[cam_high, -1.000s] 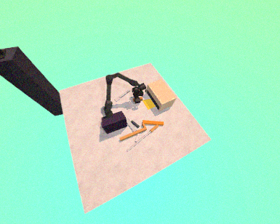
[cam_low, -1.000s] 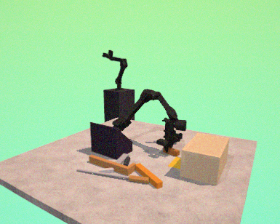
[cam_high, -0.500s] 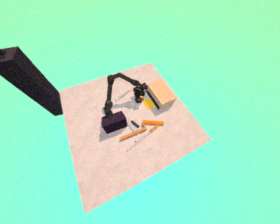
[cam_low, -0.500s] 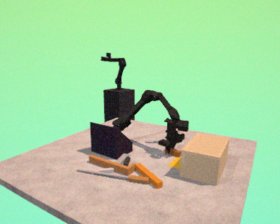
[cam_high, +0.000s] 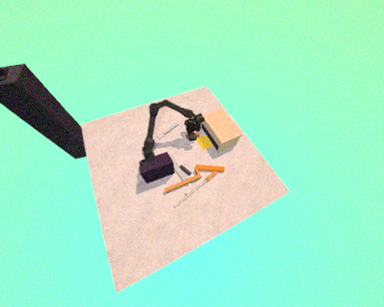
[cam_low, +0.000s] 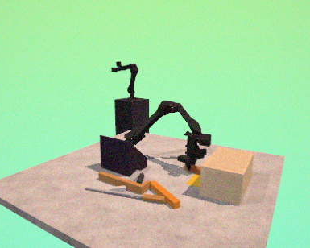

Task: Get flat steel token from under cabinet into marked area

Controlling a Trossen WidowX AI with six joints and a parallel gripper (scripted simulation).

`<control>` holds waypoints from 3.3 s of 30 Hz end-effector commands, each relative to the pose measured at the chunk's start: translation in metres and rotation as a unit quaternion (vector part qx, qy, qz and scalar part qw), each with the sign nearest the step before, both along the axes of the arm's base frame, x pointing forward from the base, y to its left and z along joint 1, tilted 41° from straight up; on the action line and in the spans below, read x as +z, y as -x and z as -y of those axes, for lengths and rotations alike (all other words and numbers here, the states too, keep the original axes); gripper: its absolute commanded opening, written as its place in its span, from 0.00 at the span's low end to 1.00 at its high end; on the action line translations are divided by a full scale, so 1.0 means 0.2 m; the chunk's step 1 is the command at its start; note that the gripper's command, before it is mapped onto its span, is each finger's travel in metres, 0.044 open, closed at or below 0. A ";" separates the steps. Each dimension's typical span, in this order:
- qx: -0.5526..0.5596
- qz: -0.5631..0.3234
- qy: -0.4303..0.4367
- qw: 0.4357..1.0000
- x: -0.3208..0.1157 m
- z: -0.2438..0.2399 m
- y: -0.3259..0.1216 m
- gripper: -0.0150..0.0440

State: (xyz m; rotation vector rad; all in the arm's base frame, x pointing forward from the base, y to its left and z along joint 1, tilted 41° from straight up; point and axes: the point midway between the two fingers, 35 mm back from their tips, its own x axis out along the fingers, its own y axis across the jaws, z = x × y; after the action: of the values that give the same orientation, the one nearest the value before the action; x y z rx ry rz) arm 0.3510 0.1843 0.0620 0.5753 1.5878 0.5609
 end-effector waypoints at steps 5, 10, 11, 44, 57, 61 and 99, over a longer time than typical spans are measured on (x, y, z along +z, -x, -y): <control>0.000 0.002 -0.001 1.000 0.00 0.00 -0.05 0.25; 0.000 0.002 -0.001 1.000 -0.01 0.00 -0.07 0.25; 0.000 0.002 -0.001 1.000 -0.01 0.00 -0.08 0.25; 0.000 0.002 0.000 1.000 -0.05 0.05 -0.06 0.25; 0.000 0.001 0.000 1.000 -0.05 0.05 0.01 0.25; 0.000 0.001 0.000 1.000 -0.05 0.05 0.03 0.25; 0.000 0.000 0.000 1.000 -0.03 0.05 0.22 0.25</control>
State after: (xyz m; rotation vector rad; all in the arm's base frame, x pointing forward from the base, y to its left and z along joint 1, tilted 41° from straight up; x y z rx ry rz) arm 0.3115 0.1739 0.0557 0.5780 1.5873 0.5634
